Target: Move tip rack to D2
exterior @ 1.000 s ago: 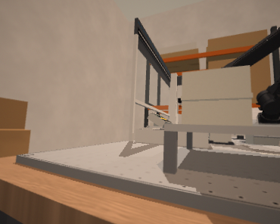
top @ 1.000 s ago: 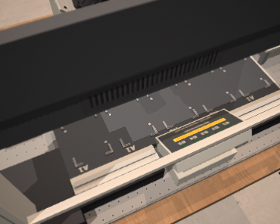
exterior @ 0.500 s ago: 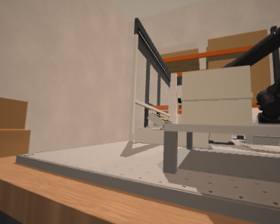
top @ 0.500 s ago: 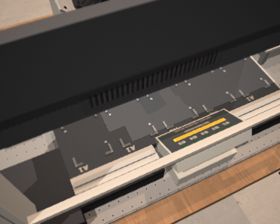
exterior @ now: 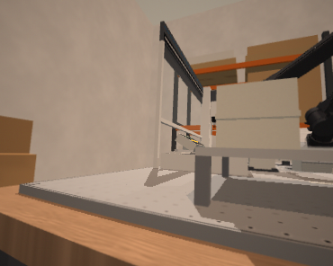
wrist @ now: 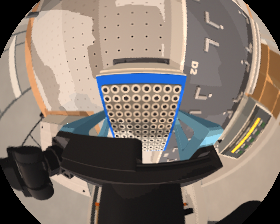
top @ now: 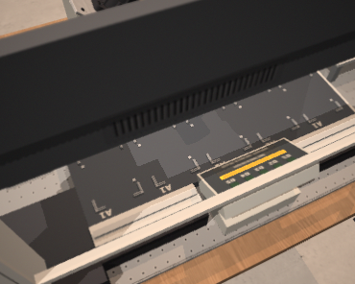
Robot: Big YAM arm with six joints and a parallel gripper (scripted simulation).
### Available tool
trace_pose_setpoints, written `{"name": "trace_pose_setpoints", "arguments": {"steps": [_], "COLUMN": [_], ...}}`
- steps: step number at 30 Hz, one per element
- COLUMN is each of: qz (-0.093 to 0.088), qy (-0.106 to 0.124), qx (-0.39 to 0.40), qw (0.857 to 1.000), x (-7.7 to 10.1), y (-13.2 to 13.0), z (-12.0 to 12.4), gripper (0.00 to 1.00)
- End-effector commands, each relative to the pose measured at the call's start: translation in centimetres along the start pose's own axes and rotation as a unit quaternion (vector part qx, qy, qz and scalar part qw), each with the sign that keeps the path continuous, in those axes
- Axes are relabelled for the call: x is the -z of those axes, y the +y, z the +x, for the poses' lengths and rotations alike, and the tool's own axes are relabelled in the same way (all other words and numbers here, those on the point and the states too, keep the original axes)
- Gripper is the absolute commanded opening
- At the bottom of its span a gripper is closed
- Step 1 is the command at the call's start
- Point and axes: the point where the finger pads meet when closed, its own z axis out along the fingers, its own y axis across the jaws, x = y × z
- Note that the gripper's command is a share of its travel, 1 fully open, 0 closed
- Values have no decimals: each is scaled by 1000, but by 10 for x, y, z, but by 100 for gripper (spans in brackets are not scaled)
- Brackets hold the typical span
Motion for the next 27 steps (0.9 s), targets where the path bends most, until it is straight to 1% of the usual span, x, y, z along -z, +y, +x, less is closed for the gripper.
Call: {"name": "trace_pose_setpoints", "arguments": {"steps": [1, 5, 9, 12, 14, 15, 16, 17, 21, 24, 27], "qz": [24, 18, 23, 20, 20, 15, 22, 24, 20, 23, 21], "qy": [-1, -1, -1, -1, -1, -1, 0, 0, 0, 1, 2], "qx": [15, 10, 15, 12, 12, 7, 13, 16, 12, 15, 13], "qw": [1000, 1000, 1000, 1000, 1000, 1000, 1000, 1000, 1000, 1000, 1000], "x": [20, 24, 33, 37, 37, 35, 41, 44, 49, 56, 60], "y": [-18, -17, -17, -17, -17, -11, -16, -18, -17, -17, -17], "z": [-9, -6, -8, -7, -7, -4, -7, -8, -6, -8, -6], "gripper": [100, 100, 100, 100, 100, 100, 100, 100, 100, 100, 100]}}
